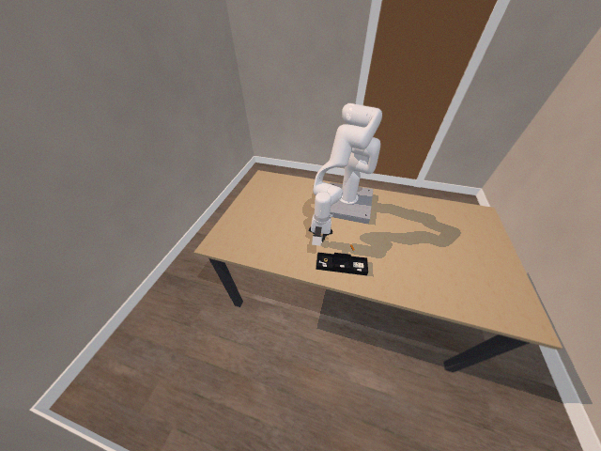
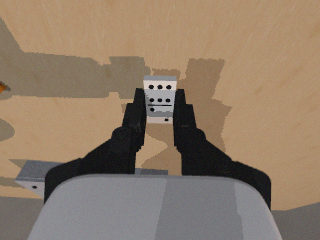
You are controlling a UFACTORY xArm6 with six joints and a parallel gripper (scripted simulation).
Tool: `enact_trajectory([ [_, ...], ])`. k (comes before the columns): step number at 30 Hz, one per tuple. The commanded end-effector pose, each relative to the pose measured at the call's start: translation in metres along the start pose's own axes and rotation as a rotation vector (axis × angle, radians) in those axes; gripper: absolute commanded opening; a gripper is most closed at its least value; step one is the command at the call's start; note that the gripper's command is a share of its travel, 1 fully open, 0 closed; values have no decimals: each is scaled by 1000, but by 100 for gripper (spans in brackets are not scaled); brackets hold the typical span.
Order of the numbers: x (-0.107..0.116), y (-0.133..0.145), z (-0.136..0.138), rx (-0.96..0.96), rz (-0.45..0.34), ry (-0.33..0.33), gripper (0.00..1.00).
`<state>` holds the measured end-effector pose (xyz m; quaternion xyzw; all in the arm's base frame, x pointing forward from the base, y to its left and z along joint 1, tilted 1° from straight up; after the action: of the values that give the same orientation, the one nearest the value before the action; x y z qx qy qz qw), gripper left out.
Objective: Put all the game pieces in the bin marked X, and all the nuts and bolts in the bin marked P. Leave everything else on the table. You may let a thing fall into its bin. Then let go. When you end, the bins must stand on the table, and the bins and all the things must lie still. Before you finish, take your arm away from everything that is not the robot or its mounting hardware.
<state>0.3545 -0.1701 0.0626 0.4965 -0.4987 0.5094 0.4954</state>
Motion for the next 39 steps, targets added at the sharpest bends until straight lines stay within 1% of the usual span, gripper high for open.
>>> enact_trajectory([
  [1, 13, -1, 1, 0, 3, 2, 0],
  [7, 33, -1, 1, 0, 3, 2, 0],
  [22, 33, -1, 1, 0, 3, 2, 0],
  [24, 40, -1, 0, 0, 3, 2, 0],
  [27, 40, -1, 0, 0, 3, 2, 0],
  [29, 40, -8, -10, 0, 3, 2, 0],
  [31, 40, -8, -10, 0, 3, 2, 0],
  [39, 40, -35, -49, 0, 4, 1, 0],
])
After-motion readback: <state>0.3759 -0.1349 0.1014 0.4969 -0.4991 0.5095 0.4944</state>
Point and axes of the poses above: the point where the finger pads meet when closed, its own x axis back along the fingers, its own z axis across the jaws, y = z × x, the point moved 5 cm from there along x, back along the fingers, and after that the axes turned 5 degrees about x, right-handed, at the moved point
